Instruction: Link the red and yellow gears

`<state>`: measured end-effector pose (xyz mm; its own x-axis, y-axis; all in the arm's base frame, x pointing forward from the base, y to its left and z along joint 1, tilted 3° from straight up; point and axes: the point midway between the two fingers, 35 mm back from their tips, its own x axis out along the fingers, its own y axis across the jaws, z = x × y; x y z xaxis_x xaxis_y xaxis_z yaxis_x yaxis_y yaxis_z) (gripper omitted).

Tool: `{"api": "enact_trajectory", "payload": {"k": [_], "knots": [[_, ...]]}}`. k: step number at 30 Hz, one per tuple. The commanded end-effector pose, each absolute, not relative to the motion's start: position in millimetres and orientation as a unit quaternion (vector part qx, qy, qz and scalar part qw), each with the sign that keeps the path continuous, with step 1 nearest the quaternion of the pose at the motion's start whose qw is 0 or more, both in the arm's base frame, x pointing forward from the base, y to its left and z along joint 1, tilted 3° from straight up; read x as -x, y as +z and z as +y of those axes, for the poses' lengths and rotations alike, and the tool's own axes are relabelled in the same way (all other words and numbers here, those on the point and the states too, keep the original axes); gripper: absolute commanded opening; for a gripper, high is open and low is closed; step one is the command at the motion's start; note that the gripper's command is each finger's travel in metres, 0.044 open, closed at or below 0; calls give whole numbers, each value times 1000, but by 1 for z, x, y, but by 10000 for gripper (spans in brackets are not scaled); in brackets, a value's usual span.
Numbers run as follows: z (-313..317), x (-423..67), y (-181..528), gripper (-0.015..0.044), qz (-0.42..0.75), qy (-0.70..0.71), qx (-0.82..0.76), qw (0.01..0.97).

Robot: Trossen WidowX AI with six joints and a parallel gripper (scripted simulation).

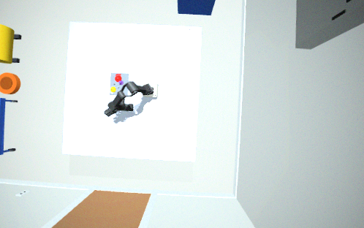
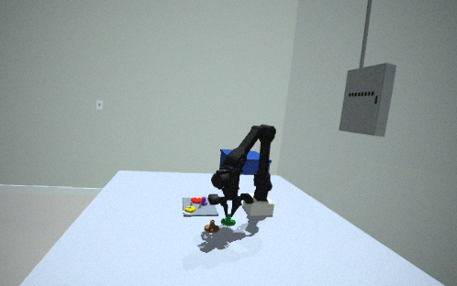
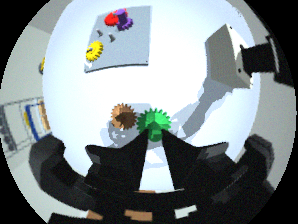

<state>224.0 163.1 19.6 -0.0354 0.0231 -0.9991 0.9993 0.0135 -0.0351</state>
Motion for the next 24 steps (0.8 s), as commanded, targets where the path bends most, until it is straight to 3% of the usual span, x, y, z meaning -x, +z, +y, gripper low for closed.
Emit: {"api": "enact_trajectory", "payload": {"k": [1,24], "knots": [[165,-226,30,0,518,-498,-496,488],[166,-230,89,0,518,-498,-496,488]]}}
